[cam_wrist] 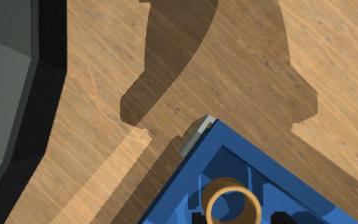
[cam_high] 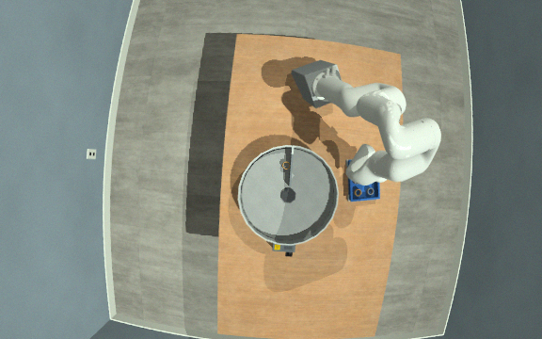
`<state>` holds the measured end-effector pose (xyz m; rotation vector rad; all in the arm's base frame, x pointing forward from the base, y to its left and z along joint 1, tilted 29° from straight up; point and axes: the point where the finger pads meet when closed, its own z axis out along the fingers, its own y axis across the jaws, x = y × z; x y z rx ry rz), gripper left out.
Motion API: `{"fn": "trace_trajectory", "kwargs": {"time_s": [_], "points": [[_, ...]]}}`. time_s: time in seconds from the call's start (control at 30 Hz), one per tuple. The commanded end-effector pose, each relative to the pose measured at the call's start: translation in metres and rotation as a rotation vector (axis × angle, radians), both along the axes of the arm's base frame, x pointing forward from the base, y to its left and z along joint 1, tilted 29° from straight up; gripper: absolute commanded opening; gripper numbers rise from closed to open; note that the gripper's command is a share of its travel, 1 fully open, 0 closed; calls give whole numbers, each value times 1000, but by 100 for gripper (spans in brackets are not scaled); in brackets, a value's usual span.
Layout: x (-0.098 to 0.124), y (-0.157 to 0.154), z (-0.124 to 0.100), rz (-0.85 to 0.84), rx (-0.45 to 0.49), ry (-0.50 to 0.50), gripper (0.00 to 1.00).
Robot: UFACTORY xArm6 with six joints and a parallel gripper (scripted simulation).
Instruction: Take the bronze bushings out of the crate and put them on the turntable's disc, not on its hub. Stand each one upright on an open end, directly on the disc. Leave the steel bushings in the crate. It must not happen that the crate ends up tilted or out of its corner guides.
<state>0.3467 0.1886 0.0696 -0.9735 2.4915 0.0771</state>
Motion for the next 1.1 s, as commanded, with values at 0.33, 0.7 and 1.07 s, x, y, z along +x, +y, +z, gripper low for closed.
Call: {"fn": "trace_trajectory", "kwargs": {"time_s": [0.33, 0.7, 1.07], "points": [[0, 0, 1, -12, -9, -33, 41], [1, 1, -2, -12, -9, -33, 41], [8, 4, -15, -12, -9, -33, 41]]}}
